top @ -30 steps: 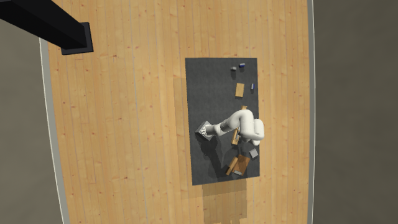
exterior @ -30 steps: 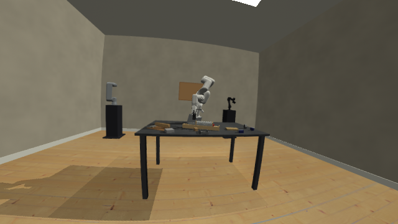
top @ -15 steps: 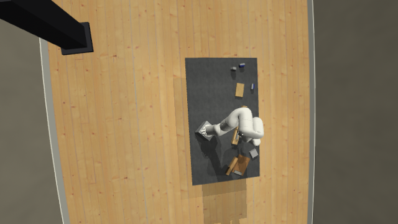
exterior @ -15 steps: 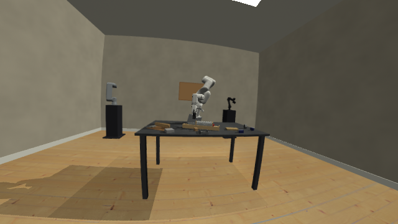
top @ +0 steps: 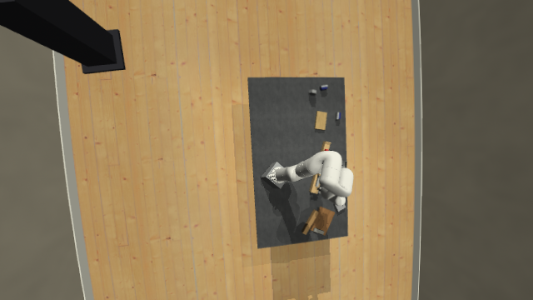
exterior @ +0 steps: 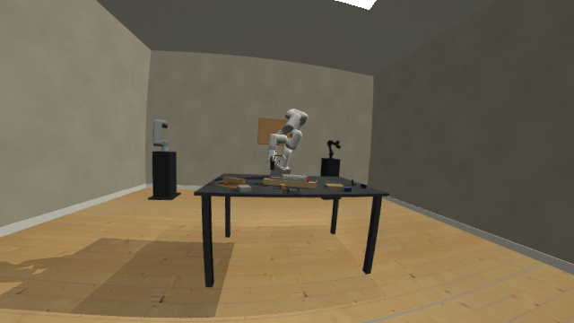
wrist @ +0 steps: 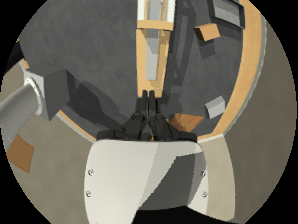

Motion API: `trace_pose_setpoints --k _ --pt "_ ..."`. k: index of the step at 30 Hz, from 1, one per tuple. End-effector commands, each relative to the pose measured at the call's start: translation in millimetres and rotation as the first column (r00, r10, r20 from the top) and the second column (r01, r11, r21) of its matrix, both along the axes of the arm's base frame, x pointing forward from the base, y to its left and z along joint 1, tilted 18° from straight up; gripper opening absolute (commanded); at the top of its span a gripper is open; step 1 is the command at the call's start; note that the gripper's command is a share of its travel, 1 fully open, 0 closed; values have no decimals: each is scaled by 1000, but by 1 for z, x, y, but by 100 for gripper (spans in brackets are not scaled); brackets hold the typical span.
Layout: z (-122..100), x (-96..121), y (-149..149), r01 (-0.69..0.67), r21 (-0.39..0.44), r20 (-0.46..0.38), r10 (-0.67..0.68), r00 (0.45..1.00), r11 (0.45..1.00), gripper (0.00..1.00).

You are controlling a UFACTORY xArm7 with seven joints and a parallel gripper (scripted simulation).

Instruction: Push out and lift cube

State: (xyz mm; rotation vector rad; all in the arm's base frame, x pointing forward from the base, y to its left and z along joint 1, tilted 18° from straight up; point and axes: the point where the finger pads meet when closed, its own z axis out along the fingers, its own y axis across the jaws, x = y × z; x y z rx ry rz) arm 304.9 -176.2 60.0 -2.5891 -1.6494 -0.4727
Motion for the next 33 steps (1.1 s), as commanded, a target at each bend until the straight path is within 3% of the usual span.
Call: trace_pose_setpoints --k 1,9,21,33 --pt "-11 -4 -26 -11 3 0 11 1000 1000 0" --pt "-17 -2 -25 -11 3 0 11 1000 1000 0" --pt "-52 7 -19 -11 3 0 11 1000 1000 0" --pt "-58 9 -18 -11 3 0 11 1000 1000 0"
